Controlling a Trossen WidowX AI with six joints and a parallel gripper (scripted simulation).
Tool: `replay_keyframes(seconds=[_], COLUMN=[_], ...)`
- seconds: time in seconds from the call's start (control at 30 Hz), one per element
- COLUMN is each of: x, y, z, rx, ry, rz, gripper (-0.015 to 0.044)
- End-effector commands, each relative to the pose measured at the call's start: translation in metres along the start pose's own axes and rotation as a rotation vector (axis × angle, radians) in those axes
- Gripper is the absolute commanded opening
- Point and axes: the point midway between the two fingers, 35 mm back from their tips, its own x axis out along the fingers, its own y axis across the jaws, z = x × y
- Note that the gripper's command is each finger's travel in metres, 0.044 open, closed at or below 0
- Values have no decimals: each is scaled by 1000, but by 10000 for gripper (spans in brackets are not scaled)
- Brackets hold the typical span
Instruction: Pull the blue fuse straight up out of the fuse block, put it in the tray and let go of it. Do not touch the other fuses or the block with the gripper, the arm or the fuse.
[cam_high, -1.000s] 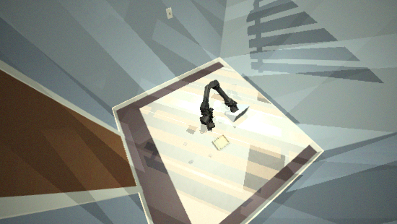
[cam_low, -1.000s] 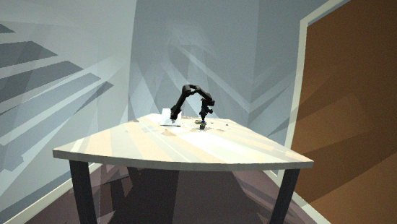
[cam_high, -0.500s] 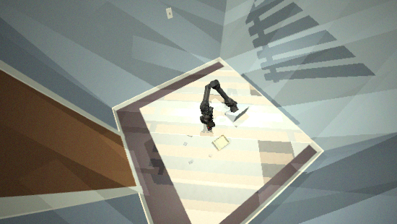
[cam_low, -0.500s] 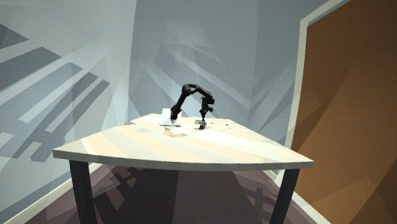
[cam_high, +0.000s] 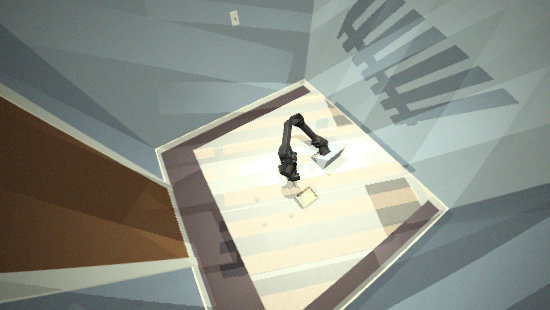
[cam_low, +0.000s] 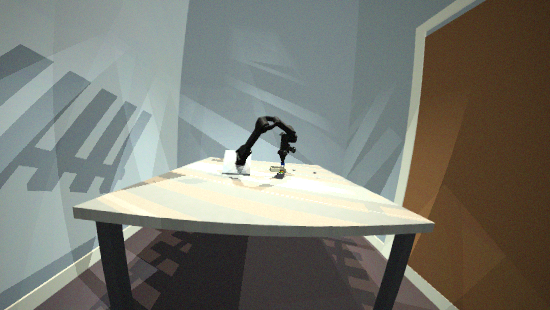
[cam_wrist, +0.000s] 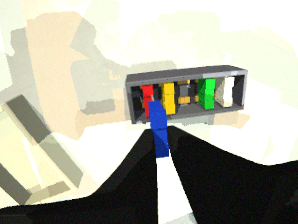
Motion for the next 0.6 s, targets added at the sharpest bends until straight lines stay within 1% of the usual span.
replay_keyframes(seconds=[0.0,0.57], x=[-2,-4], y=[23,114], z=[-3,-29], rx=[1,2], ry=[3,5], rz=[8,12], gripper=[0,0])
